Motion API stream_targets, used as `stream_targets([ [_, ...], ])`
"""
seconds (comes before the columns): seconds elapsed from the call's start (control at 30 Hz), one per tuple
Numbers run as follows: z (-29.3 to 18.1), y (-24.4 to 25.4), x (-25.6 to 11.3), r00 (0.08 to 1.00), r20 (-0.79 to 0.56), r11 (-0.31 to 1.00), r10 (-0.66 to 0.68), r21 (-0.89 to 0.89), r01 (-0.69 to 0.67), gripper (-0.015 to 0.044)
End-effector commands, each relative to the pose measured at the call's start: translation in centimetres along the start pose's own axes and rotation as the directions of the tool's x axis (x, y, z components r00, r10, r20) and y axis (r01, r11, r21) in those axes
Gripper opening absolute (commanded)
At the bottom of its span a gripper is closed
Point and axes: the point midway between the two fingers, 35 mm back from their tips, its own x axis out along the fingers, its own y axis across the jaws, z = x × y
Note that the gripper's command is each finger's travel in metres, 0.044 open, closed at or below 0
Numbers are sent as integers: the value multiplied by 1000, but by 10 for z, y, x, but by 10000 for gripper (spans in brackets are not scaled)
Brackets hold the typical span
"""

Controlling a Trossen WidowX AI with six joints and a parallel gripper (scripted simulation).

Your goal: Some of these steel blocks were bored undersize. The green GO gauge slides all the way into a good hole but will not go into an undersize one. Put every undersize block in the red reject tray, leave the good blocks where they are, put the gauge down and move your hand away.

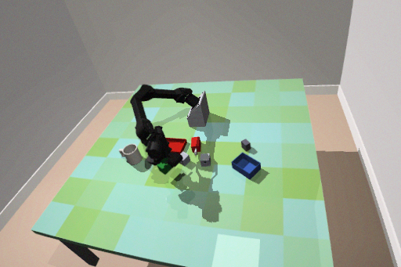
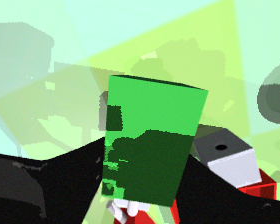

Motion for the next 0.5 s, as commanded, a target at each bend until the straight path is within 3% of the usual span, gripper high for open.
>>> stream_targets([
  [0.0,1,1,5,1000,8,1000,-1,-7,1,0],
  [0.47,6,0,28,1000,9,1000,-2,-7,2,0],
])
